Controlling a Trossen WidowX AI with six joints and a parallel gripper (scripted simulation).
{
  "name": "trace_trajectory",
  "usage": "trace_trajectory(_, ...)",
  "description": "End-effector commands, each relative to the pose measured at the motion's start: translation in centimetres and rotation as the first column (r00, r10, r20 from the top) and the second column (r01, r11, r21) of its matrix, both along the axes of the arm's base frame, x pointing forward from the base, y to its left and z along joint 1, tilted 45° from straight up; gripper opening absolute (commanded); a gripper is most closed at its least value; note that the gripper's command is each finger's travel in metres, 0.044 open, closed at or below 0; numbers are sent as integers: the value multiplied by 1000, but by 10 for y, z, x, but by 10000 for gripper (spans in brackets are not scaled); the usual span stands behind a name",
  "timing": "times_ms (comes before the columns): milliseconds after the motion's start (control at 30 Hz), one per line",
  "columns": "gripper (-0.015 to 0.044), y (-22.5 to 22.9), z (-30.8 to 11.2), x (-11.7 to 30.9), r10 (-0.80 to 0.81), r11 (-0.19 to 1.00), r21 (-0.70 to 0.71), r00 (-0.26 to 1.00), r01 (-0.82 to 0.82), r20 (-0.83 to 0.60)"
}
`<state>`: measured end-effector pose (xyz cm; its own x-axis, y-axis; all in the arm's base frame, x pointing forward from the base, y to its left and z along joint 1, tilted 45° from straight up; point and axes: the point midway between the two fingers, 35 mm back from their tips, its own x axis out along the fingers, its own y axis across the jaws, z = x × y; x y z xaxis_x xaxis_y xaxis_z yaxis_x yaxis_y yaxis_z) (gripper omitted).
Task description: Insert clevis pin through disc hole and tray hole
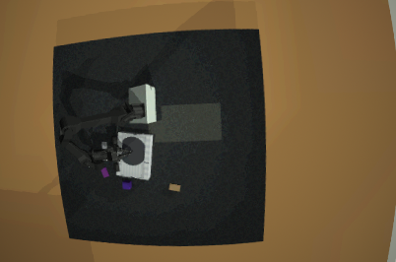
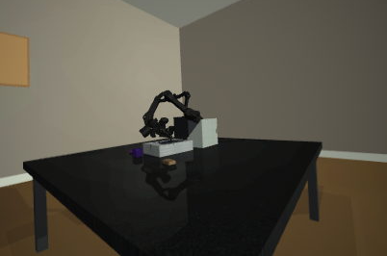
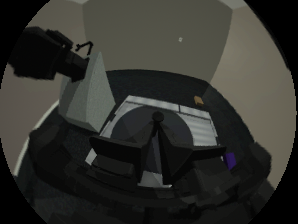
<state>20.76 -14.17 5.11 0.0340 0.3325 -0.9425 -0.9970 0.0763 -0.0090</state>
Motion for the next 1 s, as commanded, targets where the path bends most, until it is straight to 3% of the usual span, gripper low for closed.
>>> trace_trajectory(0,0,0,0,3,-5,1000,-1,1000,5,4)
trace_trajectory(967,0,2,-3,11,-5,1000,-1,1000,5,5)
